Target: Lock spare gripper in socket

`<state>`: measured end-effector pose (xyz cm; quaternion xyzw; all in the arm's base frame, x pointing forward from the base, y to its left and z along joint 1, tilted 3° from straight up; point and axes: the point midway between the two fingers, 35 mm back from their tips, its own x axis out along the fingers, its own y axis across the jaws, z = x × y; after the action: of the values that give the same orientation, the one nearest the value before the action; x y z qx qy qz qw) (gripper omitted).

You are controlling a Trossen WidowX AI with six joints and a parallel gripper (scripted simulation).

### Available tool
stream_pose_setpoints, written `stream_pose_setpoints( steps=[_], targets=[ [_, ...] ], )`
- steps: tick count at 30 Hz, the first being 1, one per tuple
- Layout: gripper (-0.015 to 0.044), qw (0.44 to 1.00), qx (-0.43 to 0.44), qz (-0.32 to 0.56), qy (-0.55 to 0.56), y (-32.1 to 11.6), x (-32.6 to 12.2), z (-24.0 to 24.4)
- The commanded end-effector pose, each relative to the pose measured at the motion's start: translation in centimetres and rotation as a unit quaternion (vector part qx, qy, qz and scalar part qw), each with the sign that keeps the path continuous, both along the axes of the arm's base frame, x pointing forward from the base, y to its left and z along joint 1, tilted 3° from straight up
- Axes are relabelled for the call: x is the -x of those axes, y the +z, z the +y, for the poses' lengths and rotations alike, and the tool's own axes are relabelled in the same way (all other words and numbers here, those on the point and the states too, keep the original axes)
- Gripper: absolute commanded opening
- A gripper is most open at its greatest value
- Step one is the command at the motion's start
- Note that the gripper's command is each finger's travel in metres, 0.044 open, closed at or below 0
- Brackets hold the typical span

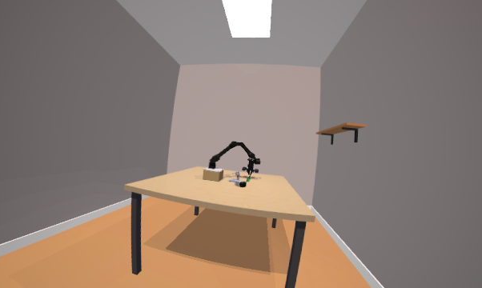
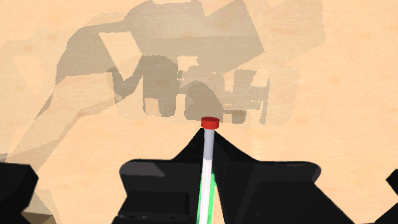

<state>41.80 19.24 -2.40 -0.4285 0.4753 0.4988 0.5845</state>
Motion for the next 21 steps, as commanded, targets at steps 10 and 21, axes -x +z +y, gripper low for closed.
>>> stream_pose_setpoints(
  steps=[10,21],
  targets=[
    [0.0,1.0,-0.001,-0.002,0.002,-0.05,-0.06,0.02],
    [0.0184,1.0,0.0,-0.001,0.0,-0.03,-0.03,0.01]
  ],
)
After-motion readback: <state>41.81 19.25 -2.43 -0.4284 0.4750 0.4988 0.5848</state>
